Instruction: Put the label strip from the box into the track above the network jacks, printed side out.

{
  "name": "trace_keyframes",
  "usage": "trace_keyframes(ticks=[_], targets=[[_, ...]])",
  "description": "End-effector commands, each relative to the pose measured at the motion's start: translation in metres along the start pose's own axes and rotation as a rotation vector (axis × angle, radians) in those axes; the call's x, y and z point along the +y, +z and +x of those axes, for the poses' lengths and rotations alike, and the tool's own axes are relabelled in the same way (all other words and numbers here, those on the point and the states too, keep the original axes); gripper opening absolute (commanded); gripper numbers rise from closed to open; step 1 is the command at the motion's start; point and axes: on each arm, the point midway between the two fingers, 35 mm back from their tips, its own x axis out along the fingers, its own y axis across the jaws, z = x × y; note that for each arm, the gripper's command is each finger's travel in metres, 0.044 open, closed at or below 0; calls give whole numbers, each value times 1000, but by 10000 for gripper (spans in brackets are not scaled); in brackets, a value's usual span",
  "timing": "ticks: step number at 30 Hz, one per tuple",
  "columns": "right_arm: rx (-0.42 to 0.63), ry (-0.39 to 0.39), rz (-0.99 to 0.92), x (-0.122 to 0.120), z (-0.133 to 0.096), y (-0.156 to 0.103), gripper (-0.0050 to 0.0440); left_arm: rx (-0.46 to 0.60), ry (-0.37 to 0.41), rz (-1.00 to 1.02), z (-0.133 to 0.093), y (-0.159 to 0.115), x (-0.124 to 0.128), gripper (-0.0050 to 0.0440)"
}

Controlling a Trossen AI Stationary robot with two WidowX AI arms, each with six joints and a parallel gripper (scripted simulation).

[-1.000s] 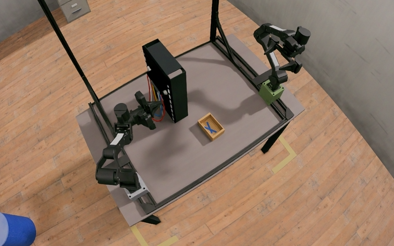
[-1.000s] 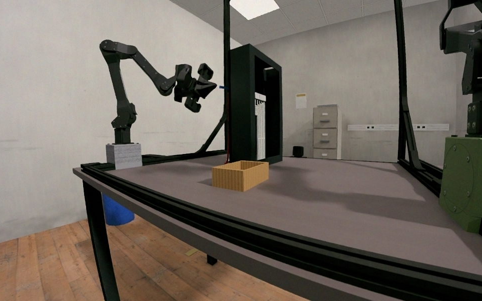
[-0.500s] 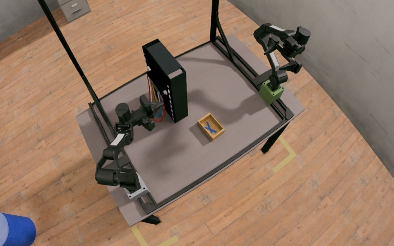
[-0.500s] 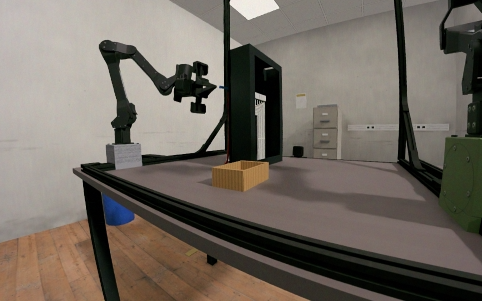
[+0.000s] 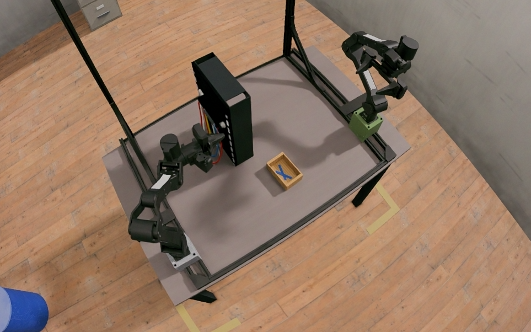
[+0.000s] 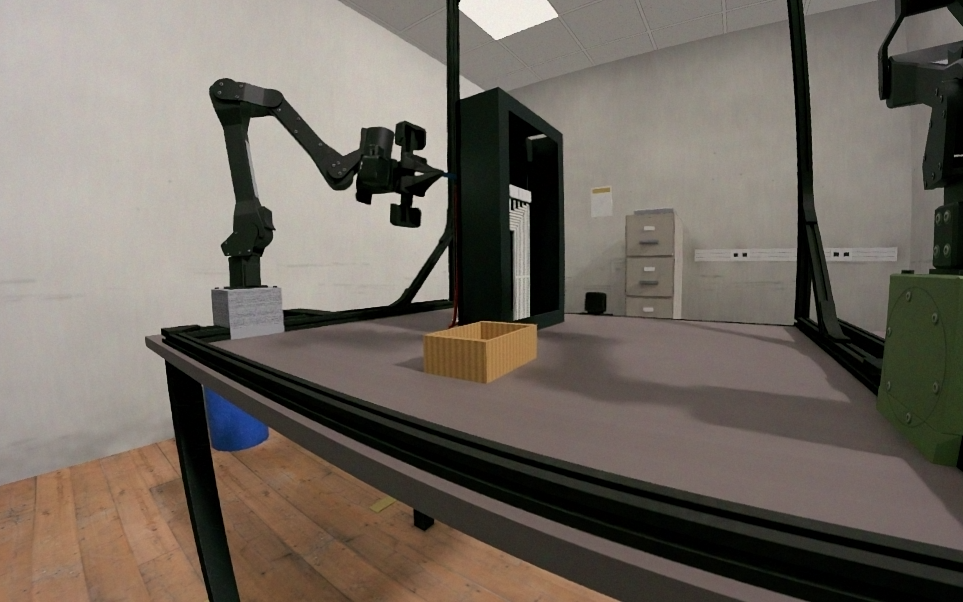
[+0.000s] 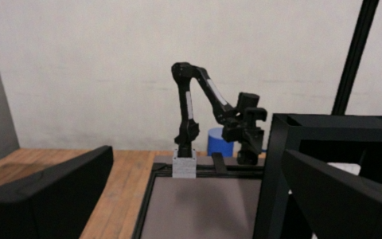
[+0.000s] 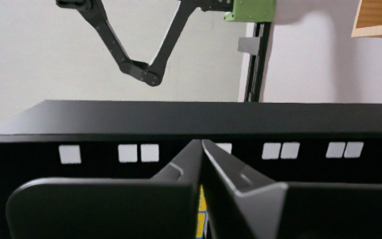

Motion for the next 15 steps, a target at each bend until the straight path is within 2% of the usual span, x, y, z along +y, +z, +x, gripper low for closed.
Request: trace_keyframes(ticks=[1, 15], targets=[[5, 18, 25, 11, 1, -10, -50, -1, 0, 6, 0, 3, -1, 440], [5, 17, 27, 12, 1, -29, -50, -1, 0, 6, 0, 3, -1, 440]])
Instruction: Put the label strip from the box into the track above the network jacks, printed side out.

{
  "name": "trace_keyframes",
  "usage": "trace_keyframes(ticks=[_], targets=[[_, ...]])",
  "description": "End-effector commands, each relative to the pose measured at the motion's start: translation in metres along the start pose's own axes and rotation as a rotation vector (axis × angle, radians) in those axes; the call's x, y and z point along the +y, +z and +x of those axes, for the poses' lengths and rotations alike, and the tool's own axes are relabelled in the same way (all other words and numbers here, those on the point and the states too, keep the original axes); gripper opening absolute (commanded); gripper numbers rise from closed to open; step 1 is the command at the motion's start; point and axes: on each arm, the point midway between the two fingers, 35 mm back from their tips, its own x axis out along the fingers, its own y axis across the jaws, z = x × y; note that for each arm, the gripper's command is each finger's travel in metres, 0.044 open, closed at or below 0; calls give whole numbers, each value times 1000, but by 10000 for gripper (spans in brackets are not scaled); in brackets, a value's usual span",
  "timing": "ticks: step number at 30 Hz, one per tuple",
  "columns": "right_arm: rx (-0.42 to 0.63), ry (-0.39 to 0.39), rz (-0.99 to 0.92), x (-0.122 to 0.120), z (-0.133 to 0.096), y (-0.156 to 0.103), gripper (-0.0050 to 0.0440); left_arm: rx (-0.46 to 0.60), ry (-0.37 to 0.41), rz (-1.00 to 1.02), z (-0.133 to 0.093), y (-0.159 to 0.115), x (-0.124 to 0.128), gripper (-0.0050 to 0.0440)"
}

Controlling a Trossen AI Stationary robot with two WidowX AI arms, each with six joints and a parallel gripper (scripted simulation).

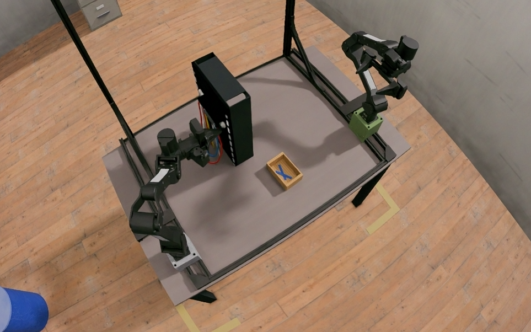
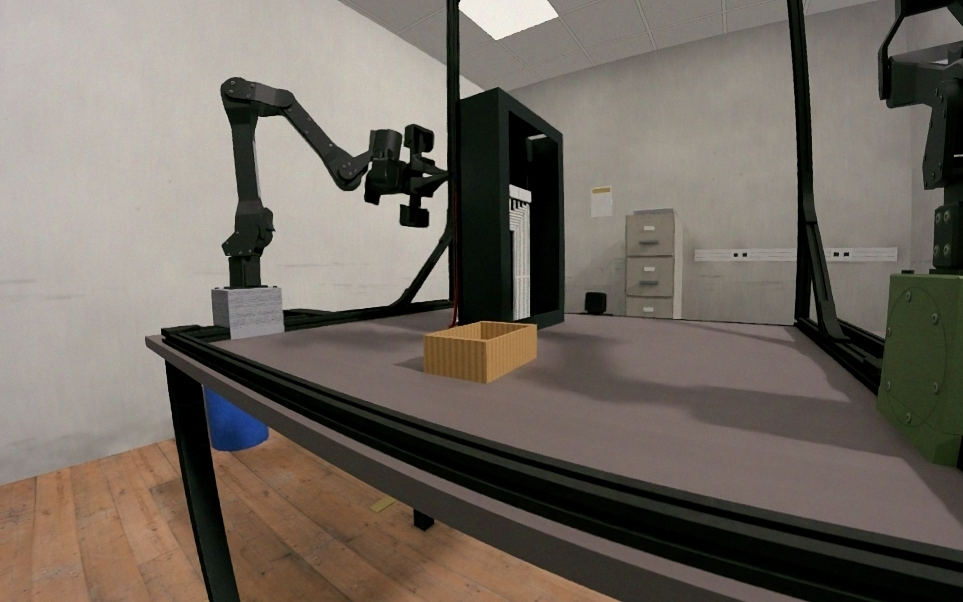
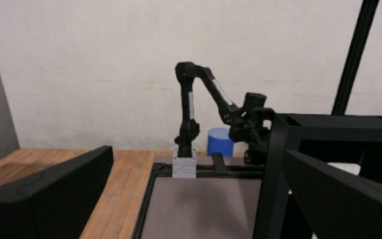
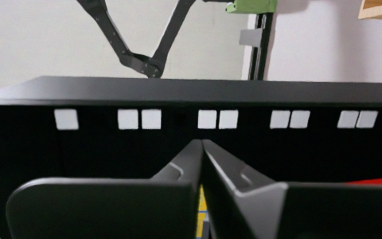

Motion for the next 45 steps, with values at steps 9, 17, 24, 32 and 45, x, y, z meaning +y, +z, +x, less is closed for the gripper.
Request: trace_keyframes(ticks=[9, 17, 24, 32, 45], targets=[[3, 16, 25, 10, -1, -22, -50, -1, 0, 6, 0, 3, -1, 440], [6, 15, 25, 9, -2, -26, -50, -1, 0, 6, 0, 3, -1, 440], [4, 16, 22, 7, -3, -16, -50, -1, 0, 6, 0, 3, -1, 440], [3, 16, 24, 6, -6, -17, -50, -1, 0, 6, 0, 3, -1, 440], [4, 15, 24, 5, -16, -19, 24, -1, 0, 6, 0, 3, -1, 440]])
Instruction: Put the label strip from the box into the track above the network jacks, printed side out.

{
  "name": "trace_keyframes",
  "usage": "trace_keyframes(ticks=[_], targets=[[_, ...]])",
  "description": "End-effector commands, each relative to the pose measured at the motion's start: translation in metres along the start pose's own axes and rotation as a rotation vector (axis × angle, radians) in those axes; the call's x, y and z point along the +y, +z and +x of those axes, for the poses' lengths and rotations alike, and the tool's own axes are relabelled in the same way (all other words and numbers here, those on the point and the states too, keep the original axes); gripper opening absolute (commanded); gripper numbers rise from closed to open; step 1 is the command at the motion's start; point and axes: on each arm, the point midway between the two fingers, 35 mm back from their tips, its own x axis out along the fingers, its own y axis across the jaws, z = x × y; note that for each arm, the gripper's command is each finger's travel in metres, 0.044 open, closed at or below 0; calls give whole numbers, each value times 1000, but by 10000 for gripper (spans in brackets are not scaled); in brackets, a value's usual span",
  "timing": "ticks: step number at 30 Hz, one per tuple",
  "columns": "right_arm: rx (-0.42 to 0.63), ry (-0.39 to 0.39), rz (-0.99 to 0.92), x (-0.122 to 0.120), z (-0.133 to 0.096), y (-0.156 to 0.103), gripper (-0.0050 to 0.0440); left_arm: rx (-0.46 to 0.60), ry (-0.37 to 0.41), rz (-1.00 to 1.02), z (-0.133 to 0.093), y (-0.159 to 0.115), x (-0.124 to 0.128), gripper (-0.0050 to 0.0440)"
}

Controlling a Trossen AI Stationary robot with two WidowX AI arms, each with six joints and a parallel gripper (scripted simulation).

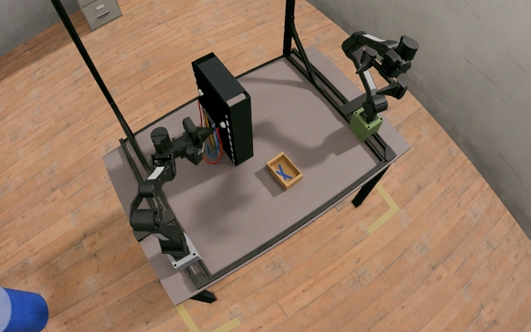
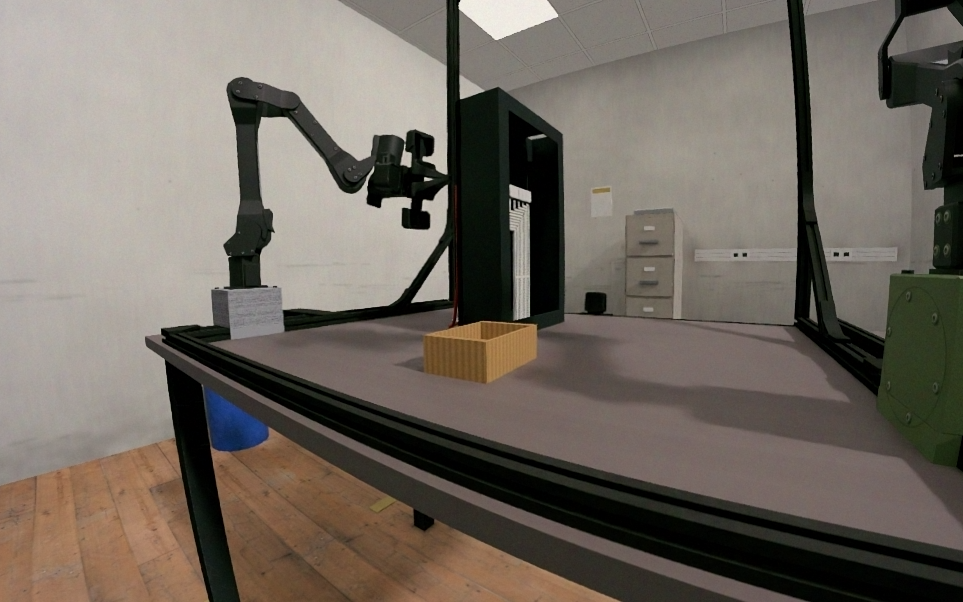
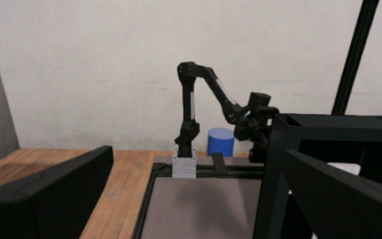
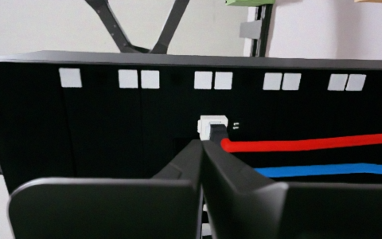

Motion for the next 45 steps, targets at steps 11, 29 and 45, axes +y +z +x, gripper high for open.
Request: trace_keyframes(ticks=[11, 29, 45], targets=[[1, 11, 19, 7, 0, 0, 264, -1, 0, 6, 0, 3, -1, 440], [1, 11, 19, 7, 0, 0, 375, -1, 0, 6, 0, 3, -1, 440], [1, 11, 19, 7, 0, 0, 375, -1, 0, 6, 0, 3, -1, 440]])
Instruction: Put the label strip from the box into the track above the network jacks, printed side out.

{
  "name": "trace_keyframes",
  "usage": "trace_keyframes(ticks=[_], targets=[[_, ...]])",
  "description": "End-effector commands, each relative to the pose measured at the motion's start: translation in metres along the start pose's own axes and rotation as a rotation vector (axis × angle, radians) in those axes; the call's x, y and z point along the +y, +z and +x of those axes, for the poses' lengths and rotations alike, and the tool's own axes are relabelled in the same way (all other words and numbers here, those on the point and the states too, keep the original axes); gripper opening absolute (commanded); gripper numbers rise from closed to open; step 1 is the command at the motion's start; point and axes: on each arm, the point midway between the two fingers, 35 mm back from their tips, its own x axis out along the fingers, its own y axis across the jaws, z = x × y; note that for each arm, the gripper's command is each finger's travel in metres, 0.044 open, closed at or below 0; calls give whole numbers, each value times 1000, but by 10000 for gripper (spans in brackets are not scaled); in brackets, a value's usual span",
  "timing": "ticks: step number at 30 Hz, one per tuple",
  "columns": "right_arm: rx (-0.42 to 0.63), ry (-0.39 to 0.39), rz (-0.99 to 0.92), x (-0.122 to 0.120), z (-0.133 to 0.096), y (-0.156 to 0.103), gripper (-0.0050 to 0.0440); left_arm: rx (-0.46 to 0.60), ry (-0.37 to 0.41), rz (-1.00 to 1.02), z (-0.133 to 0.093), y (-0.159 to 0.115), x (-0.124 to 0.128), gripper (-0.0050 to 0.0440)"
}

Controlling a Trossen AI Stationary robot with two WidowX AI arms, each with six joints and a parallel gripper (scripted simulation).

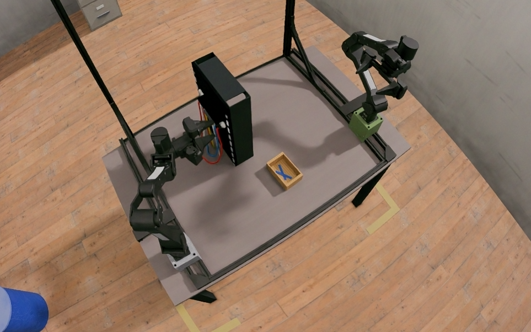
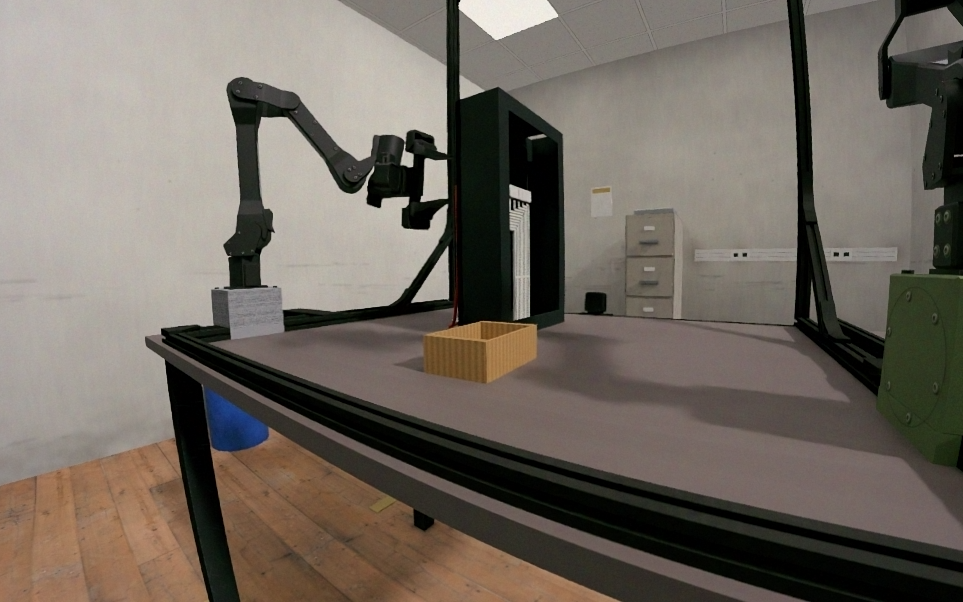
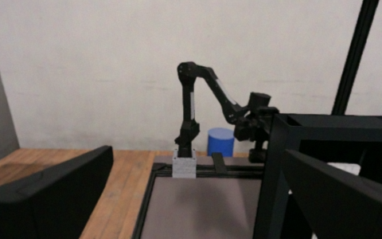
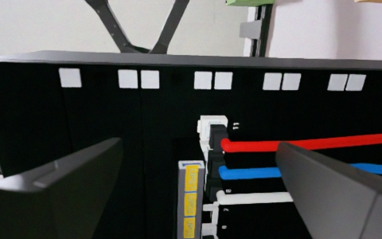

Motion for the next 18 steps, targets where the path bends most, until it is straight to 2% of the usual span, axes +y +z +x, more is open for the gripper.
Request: trace_keyframes(ticks=[1, 16, 18], targets=[[1, 11, 19, 8, 0, 0, 375, -1, 0, 6, 0, 3, -1, 440], [1, 11, 19, 8, 0, 0, 375, -1, 0, 6, 0, 3, -1, 440], [1, 12, 23, 8, -2, 0, 327, -1, 0, 6, 0, 3, -1, 440]])
